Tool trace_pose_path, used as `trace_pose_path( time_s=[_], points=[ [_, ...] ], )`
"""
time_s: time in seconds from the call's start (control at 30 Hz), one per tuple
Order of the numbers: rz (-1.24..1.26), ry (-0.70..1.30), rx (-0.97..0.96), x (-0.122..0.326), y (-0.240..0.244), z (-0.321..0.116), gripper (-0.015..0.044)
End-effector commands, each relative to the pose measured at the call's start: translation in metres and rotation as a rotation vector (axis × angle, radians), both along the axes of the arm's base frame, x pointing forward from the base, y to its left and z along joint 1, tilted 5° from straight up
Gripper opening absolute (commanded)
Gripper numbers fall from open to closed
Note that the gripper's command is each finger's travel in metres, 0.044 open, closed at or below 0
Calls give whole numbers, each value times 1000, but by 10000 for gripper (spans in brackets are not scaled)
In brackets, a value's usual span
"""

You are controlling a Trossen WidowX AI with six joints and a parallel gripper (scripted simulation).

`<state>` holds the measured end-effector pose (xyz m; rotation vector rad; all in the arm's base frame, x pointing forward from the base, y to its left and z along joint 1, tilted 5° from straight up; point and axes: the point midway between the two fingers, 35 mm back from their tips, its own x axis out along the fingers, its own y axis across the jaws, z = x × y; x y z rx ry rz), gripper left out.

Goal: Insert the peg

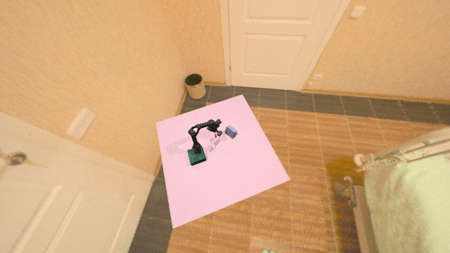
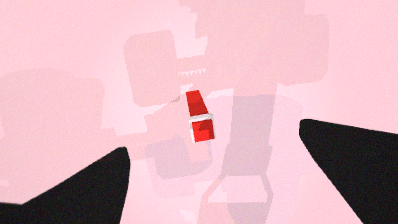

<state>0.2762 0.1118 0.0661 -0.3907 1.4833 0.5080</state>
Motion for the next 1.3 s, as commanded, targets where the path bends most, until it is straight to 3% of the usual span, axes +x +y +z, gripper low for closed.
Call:
trace_pose_path(
  time_s=[0.0,1.27],
  points=[
    [20,14,4,-4,1,-1,440],
    [20,15,4,-5,7,-60,440]
  ],
)
